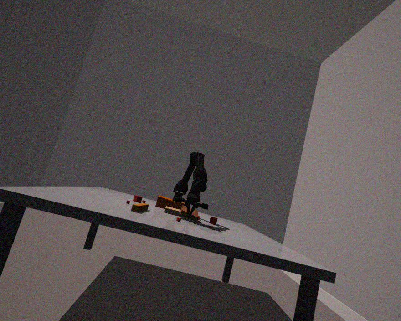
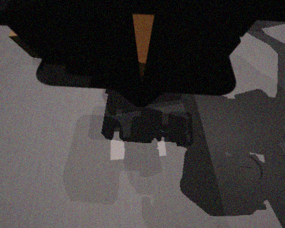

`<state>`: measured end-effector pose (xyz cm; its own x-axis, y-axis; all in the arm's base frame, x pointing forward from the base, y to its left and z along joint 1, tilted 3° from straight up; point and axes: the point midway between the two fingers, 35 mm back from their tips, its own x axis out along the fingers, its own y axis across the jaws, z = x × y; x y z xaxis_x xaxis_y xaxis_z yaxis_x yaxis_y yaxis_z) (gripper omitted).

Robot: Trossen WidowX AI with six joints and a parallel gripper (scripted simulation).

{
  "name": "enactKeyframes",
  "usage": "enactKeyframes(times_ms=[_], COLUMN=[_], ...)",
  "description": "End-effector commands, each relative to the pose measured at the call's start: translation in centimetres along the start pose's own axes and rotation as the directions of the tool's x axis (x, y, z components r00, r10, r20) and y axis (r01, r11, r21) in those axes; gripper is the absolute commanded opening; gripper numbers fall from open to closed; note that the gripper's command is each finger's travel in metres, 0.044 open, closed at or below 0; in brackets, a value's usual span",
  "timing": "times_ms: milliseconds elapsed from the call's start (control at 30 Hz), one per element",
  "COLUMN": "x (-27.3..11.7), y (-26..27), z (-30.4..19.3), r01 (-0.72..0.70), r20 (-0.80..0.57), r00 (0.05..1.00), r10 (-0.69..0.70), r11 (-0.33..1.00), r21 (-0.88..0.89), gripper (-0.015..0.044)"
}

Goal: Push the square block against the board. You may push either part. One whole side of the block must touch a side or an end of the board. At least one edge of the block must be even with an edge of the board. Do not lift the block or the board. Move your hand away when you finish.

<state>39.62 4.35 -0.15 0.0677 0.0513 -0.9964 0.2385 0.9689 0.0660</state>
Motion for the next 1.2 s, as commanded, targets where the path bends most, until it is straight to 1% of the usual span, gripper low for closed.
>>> enactKeyframes(times_ms=[0,267,1167], x=[0.3,0.4,0.3], y=[-0.2,-0.2,0.0], z=[-0.9,-0.9,3.6], r01=[0.006,0.006,0.006], r20=[-0.019,-0.019,-0.015], r00=[1.0,1.0,1.0], r10=[-0.006,-0.006,-0.005], r11=[1.0,1.0,1.0], r21=[0.007,0.007,0.007], gripper=[0.0,0.0,0.0])
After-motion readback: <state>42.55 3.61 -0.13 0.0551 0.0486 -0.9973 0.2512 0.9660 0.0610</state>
